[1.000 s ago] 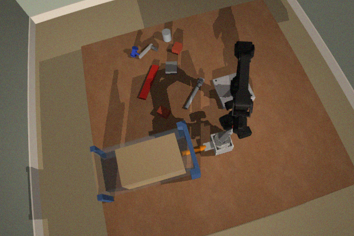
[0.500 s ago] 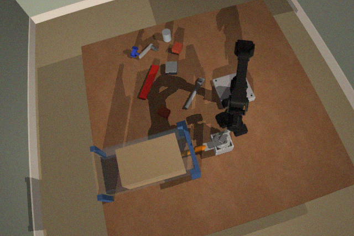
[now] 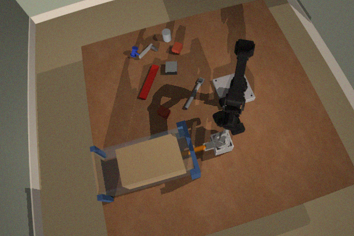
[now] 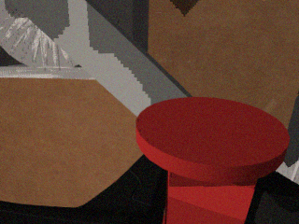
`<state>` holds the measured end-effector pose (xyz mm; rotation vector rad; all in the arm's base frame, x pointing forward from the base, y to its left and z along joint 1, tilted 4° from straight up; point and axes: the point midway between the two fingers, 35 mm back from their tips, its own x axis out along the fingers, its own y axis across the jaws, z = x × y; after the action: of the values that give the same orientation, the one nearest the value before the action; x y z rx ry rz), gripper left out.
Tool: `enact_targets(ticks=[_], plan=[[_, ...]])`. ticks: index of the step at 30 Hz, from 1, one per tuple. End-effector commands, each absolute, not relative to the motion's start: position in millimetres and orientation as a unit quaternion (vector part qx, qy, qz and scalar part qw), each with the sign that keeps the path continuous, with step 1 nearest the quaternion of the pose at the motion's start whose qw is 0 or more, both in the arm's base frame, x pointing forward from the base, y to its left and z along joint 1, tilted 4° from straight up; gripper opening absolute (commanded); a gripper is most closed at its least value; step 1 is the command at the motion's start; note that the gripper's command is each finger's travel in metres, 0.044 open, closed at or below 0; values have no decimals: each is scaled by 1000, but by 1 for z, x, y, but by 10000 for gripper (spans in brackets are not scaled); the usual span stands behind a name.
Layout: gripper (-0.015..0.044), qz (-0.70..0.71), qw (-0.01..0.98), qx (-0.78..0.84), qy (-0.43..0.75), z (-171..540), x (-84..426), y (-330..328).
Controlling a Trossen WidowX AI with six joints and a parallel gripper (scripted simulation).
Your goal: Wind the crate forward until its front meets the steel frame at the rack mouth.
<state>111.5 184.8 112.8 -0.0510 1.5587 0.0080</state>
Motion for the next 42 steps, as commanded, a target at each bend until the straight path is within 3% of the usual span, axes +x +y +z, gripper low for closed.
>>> enact_targets(ticks=[1,42], plan=[[0,-13,720,-22,694,112,125,175],[0,-13,721,-23,692,115,164,162]])
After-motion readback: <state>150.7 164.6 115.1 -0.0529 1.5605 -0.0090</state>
